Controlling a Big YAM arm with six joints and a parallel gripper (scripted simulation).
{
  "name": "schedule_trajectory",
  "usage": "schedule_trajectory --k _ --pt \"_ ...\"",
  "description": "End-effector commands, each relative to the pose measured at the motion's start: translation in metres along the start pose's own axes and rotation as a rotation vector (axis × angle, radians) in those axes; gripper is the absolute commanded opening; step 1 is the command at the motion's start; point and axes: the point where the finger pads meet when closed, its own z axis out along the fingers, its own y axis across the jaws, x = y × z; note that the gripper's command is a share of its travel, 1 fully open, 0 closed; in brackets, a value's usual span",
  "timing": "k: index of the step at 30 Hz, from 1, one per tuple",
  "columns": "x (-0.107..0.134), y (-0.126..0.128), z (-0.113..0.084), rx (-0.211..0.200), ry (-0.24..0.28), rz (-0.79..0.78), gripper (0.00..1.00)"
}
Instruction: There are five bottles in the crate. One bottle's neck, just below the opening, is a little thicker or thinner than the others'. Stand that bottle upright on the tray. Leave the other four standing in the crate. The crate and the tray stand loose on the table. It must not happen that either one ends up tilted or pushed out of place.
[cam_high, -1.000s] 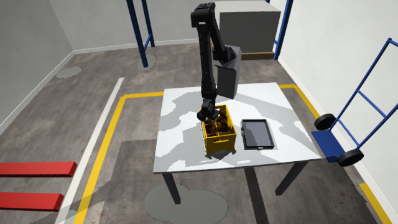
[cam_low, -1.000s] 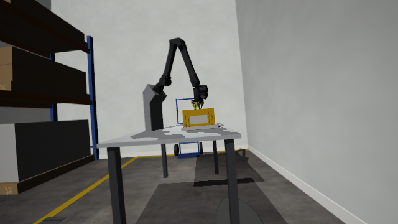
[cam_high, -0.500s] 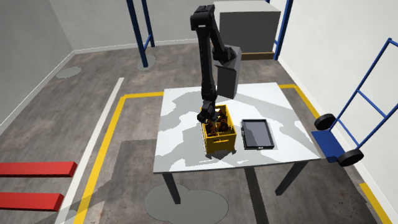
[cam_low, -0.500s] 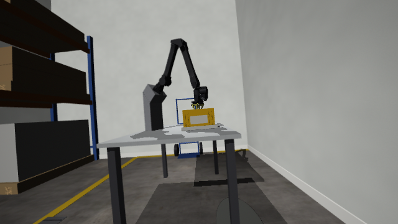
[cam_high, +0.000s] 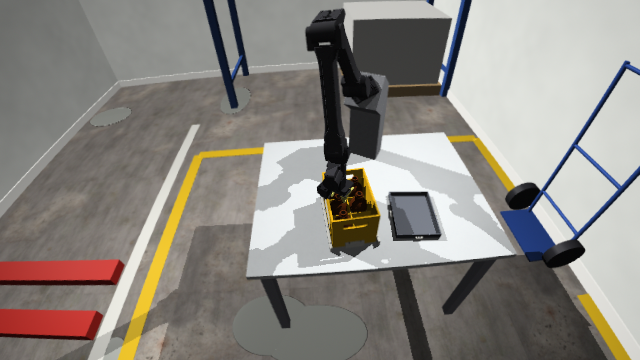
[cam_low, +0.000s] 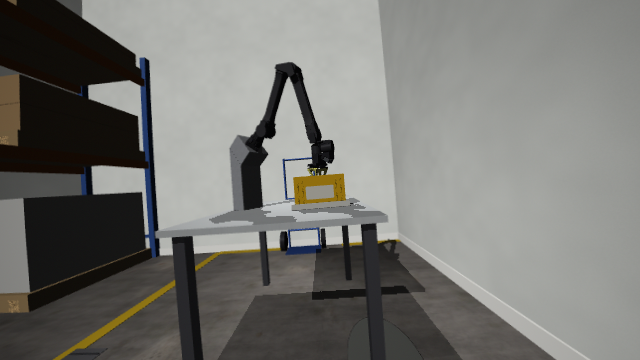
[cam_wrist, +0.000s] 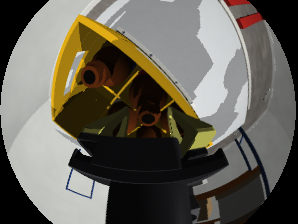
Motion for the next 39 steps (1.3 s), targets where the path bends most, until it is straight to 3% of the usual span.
schedule_trajectory --k 1,36,37,39 --pt "-0.0105 -0.0022 0.0046 0.002 -0.015 0.001 0.61" --pt "-0.0093 -0.0026 0.0039 0.002 -0.015 0.001 0.61" --pt "-0.0093 -0.0026 0.0039 0.002 -0.015 0.001 0.00" --pt "-0.0093 -0.0026 0.0039 0.002 -0.015 0.001 0.00"
